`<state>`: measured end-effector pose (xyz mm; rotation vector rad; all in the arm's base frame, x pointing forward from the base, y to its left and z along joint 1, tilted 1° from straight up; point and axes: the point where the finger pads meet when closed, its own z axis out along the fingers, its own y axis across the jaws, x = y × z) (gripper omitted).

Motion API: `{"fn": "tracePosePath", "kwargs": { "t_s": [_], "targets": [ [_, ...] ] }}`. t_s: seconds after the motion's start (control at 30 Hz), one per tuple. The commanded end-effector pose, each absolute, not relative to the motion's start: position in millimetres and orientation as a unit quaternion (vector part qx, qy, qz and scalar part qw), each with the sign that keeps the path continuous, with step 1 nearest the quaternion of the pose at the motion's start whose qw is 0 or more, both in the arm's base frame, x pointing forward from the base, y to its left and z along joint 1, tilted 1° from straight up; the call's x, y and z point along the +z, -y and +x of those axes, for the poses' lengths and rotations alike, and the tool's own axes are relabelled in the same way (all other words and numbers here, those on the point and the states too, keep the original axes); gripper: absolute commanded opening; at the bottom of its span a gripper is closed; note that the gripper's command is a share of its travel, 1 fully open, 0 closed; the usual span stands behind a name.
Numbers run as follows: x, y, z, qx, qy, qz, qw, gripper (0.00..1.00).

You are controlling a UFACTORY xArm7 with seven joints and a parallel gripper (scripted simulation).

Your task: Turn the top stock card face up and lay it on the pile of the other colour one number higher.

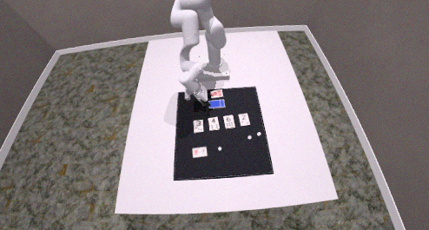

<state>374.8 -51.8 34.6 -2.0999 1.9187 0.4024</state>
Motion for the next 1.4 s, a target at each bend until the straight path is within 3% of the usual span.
{"fn": "tracePosePath", "kwargs": {
  "t_s": [0.0,1.37],
  "targets": [
    [28,53,376,0.137,-0.662,-0.725,0.134,0.87],
    [-5,53,376,0.137,-0.662,-0.725,0.134,0.87]
  ]
}}
